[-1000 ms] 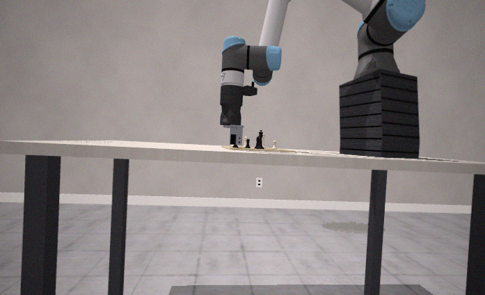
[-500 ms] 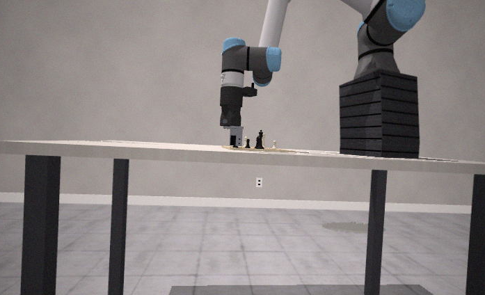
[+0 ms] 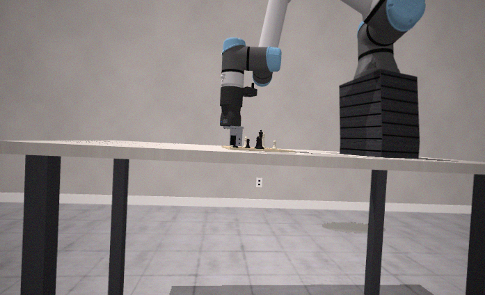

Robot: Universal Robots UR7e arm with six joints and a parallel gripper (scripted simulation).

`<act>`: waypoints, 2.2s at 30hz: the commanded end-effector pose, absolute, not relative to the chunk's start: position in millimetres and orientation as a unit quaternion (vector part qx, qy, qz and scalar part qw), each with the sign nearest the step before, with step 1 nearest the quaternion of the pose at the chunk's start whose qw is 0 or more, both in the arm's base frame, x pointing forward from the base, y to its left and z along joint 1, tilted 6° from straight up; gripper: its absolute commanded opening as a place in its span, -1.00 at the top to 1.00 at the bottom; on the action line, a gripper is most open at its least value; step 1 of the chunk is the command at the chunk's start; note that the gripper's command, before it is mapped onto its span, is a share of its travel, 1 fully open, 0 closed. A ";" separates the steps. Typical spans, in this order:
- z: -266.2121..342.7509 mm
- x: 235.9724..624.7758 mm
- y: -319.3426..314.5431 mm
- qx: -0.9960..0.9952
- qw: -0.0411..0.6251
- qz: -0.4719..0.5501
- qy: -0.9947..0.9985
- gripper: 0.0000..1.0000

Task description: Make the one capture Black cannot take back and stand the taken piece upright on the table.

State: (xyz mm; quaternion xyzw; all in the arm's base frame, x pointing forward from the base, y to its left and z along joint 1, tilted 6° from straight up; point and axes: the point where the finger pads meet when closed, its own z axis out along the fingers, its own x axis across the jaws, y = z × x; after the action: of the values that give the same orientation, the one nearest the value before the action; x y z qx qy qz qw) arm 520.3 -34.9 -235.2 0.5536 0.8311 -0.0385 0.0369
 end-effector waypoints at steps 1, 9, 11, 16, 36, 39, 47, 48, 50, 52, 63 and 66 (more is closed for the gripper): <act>-234.6 520.9 -34.9 0.554 0.038 -0.038 0.831 -0.36; -234.6 520.9 -34.9 0.554 0.038 -0.038 0.831 -0.36; -234.6 520.9 -34.9 0.554 0.038 -0.038 0.831 1.00; -234.6 520.9 -34.9 0.554 0.038 -0.038 0.831 1.00; -234.6 520.9 -34.9 0.554 0.038 -0.038 0.831 1.00; -234.6 520.9 -34.9 0.554 0.038 -0.038 0.831 1.00; -233.9 520.9 -34.8 0.554 0.038 -0.038 0.831 1.00; -233.0 520.9 -34.8 0.554 0.038 -0.038 0.831 1.00; -229.8 520.8 -34.4 0.554 0.038 -0.038 0.831 1.00; -224.4 520.7 -33.8 0.554 0.038 -0.038 0.831 1.00; -179.4 519.8 -29.1 0.554 0.038 -0.038 0.831 1.00; -162.9 519.4 -27.3 0.554 0.038 -0.038 0.831 1.00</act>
State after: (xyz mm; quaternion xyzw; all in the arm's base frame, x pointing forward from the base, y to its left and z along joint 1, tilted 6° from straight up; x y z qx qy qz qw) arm 518.9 -29.1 -182.4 0.5536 0.8311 -0.0387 0.0366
